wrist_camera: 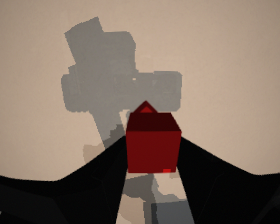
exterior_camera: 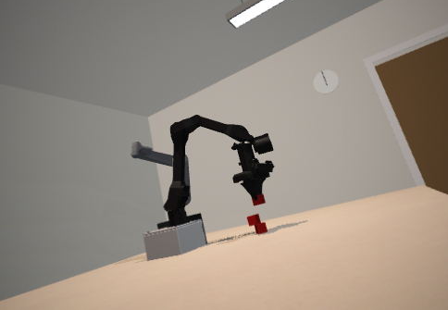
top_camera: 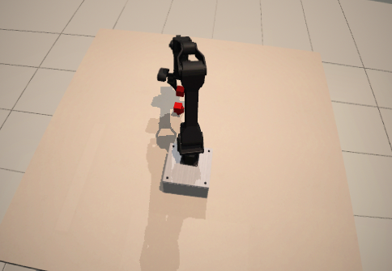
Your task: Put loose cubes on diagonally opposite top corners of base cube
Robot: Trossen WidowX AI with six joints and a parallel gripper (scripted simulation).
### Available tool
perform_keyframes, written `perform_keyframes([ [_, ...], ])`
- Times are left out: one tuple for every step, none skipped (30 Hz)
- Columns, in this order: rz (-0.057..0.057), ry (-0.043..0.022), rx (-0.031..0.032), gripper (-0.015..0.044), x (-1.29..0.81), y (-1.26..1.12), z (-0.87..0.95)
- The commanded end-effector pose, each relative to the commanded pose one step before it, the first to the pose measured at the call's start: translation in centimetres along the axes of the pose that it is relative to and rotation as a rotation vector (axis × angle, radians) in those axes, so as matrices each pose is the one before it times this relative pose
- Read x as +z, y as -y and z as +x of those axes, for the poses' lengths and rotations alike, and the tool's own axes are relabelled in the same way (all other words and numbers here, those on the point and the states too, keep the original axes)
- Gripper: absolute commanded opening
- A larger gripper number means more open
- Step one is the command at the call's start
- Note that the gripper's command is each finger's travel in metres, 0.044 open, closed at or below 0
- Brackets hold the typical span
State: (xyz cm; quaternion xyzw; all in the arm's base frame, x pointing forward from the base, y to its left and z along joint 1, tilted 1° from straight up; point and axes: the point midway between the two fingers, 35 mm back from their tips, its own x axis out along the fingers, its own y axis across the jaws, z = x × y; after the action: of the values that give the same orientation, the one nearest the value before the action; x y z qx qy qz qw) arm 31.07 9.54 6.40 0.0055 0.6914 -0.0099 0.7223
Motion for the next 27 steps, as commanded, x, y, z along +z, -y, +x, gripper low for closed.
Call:
perform_keyframes([
  [-0.0424, 0.00025, -0.00193, 0.0105, -0.108, -0.12, 0.093],
  [0.0, 0.0, 0.0, 0.0105, 0.0, 0.0, 0.0],
  [-0.0002, 0.0, 0.0, 0.0105, 0.0, 0.0, 0.05],
  [-0.0005, -0.00001, 0.0, 0.0105, 0.0, 0.0, 0.149],
  [-0.0008, -0.00001, -0.00001, 0.0105, -0.002, 0.0, 0.248],
  [-0.001, -0.00002, -0.00001, 0.0105, -0.005, 0.001, 0.313],
  [-0.001, -0.00002, -0.00001, 0.0105, -0.009, 0.002, 0.314],
  [-0.001, -0.00002, -0.00001, 0.0105, -0.012, 0.003, 0.313],
  [-0.001, -0.00003, -0.00001, 0.0105, -0.016, 0.004, 0.312],
  [-0.001, -0.00003, -0.00001, 0.0105, -0.019, 0.005, 0.311],
  [-0.001, -0.00003, -0.00002, 0.0105, -0.023, 0.006, 0.31],
  [-0.001, -0.00004, -0.00002, 0.0105, -0.026, 0.007, 0.307],
  [-0.0008, -0.00003, -0.00001, 0.0105, -0.023, 0.006, 0.242],
  [-0.0005, -0.00002, -0.00001, 0.0105, -0.015, 0.004, 0.145],
  [-0.0002, -0.00001, 0.0, 0.0105, -0.005, 0.001, 0.048],
  [0.0, 0.0, 0.0, 0.0105, 0.0, 0.0, 0.0],
  [0.0, 0.0, 0.0, 0.0105, 0.0, 0.0, 0.0],
  [0.0, 0.0, 0.0, 0.0105, 0.0, 0.0, 0.0],
  [0.0, 0.0, 0.0, 0.0105, 0.0, 0.0, 0.0],
  [0.0, 0.0, 0.0, 0.0105, 0.0, 0.0, 0.0],
  [0.0, 0.0, 0.0, 0.0105, 0.0, 0.0, 0.0],
  [0.0, 0.0, 0.0, 0.0105, 0.0, 0.0, 0.0],
  [0.0, 0.0, 0.0, 0.0105, 0.0, 0.0, 0.0],
  [0.0001, 0.0, 0.0, 0.0105, 0.004, -0.001, 0.045],
  [0.0002, 0.00001, 0.0, 0.0105, 0.012, -0.004, 0.134],
  [0.0004, 0.00001, 0.0, 0.0105, 0.019, -0.006, 0.223],
  [0.0005, 0.00001, 0.0, 0.0105, 0.021, -0.006, 0.273],
])
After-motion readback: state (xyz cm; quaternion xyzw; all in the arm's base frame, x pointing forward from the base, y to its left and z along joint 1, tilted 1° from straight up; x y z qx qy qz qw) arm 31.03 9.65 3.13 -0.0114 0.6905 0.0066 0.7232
